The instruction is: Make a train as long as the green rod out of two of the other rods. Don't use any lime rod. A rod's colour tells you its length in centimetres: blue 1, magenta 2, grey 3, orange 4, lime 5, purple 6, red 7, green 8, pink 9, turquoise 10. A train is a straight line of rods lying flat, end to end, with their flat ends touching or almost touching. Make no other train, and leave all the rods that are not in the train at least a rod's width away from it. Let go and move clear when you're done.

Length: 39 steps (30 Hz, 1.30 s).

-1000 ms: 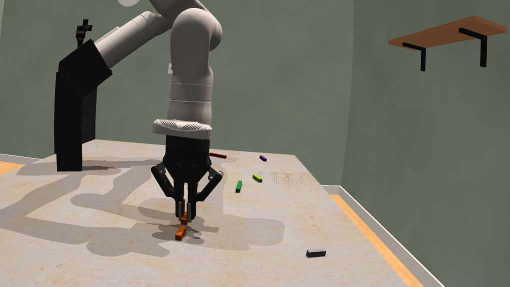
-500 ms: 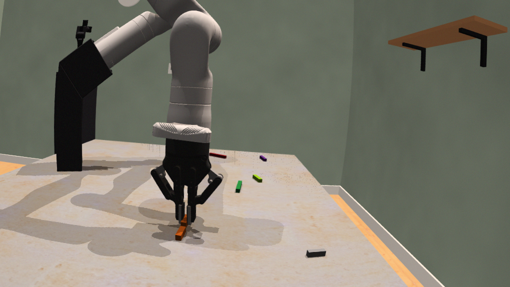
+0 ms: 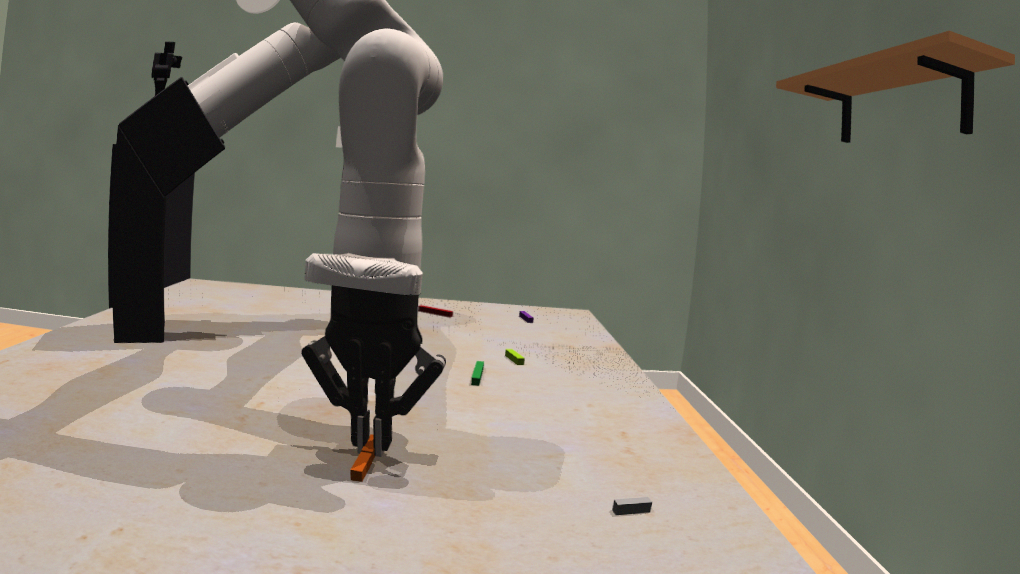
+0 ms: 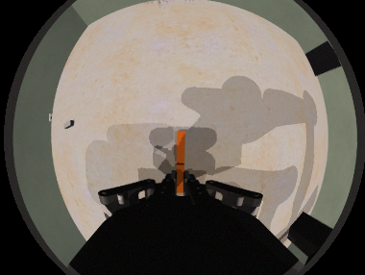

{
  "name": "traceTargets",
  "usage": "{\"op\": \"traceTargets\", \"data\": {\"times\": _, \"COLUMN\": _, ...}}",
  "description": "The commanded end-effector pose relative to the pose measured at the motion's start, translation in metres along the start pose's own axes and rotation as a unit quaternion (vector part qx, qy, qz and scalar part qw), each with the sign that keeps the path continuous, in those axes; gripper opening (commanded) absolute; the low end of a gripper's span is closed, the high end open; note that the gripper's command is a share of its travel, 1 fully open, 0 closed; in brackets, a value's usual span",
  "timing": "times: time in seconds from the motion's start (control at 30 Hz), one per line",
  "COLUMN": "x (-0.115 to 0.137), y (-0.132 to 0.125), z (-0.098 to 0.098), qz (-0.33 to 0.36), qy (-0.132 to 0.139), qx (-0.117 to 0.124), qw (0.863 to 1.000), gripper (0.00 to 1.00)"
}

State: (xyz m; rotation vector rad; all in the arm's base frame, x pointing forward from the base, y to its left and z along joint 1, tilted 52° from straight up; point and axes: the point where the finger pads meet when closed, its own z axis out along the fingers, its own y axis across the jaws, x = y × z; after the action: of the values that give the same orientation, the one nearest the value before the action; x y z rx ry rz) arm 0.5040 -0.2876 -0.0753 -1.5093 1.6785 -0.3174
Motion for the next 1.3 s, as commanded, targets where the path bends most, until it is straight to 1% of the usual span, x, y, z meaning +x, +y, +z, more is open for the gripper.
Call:
{"op": "traceTargets", "data": {"times": 0.0, "x": 0.0007, "y": -0.0005, "z": -0.0007, "qz": 0.000, "qy": 0.001, "qx": 0.000, "qw": 1.000, "gripper": 0.05}}
{"op": "traceTargets", "data": {"times": 1.0, "x": 0.0007, "y": -0.0005, "z": -0.0007, "qz": 0.000, "qy": 0.001, "qx": 0.000, "qw": 1.000, "gripper": 0.05}}
{"op": "traceTargets", "data": {"times": 1.03, "x": 0.0007, "y": -0.0005, "z": -0.0007, "qz": 0.000, "qy": 0.001, "qx": 0.000, "qw": 1.000, "gripper": 0.08}}
{"op": "traceTargets", "data": {"times": 1.1, "x": 0.0007, "y": -0.0005, "z": -0.0007, "qz": 0.000, "qy": 0.001, "qx": 0.000, "qw": 1.000, "gripper": 0.08}}
{"op": "traceTargets", "data": {"times": 1.13, "x": 0.0007, "y": -0.0005, "z": -0.0007, "qz": 0.000, "qy": 0.001, "qx": 0.000, "qw": 1.000, "gripper": 0.12}}
{"op": "traceTargets", "data": {"times": 1.2, "x": 0.0007, "y": -0.0005, "z": -0.0007, "qz": 0.000, "qy": 0.001, "qx": 0.000, "qw": 1.000, "gripper": 0.12}}
{"op": "traceTargets", "data": {"times": 1.23, "x": 0.0007, "y": -0.0005, "z": -0.0007, "qz": 0.000, "qy": 0.001, "qx": 0.000, "qw": 1.000, "gripper": 0.16}}
{"op": "traceTargets", "data": {"times": 1.27, "x": 0.0007, "y": -0.0005, "z": -0.0007, "qz": 0.000, "qy": 0.001, "qx": 0.000, "qw": 1.000, "gripper": 0.16}}
